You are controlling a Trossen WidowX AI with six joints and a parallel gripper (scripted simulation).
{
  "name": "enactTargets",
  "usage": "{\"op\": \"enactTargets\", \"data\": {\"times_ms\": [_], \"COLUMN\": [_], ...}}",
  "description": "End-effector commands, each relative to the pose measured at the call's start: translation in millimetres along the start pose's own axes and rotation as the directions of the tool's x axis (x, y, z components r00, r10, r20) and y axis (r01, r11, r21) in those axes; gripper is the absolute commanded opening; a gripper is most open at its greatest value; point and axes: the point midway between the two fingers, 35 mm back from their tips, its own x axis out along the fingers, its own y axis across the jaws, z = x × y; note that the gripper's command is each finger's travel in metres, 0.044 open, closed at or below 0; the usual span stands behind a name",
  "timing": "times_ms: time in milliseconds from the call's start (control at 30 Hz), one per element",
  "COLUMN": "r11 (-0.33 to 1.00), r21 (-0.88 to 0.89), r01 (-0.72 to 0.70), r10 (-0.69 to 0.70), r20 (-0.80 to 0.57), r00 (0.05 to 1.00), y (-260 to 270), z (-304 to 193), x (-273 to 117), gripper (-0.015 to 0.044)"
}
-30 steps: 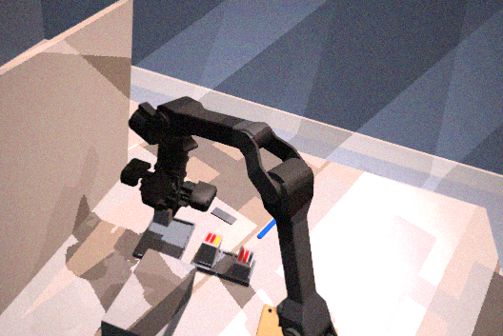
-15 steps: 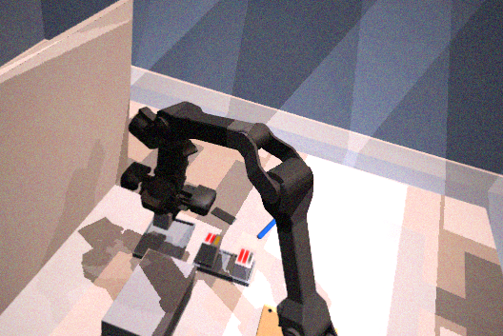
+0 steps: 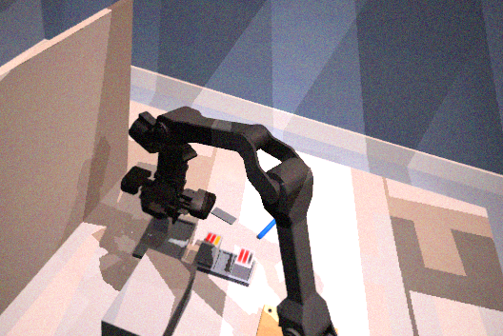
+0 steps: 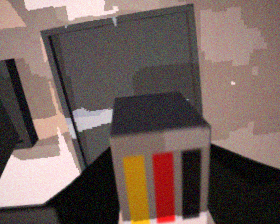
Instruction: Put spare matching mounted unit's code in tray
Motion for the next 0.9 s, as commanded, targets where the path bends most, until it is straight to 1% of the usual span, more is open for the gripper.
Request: {"op": "enactTargets", "data": {"times_ms": [0,867], "r11": [1.000,1.000], "r21": [-0.005,-0.005], "r01": [0.000,-0.001], "r10": [0.000,0.001], "r20": [-0.002,-0.002], "r00": [1.000,1.000], "y": [0,3], "z": [0,1], "x": [4,21], "gripper": [0.0000,0.0000]}}
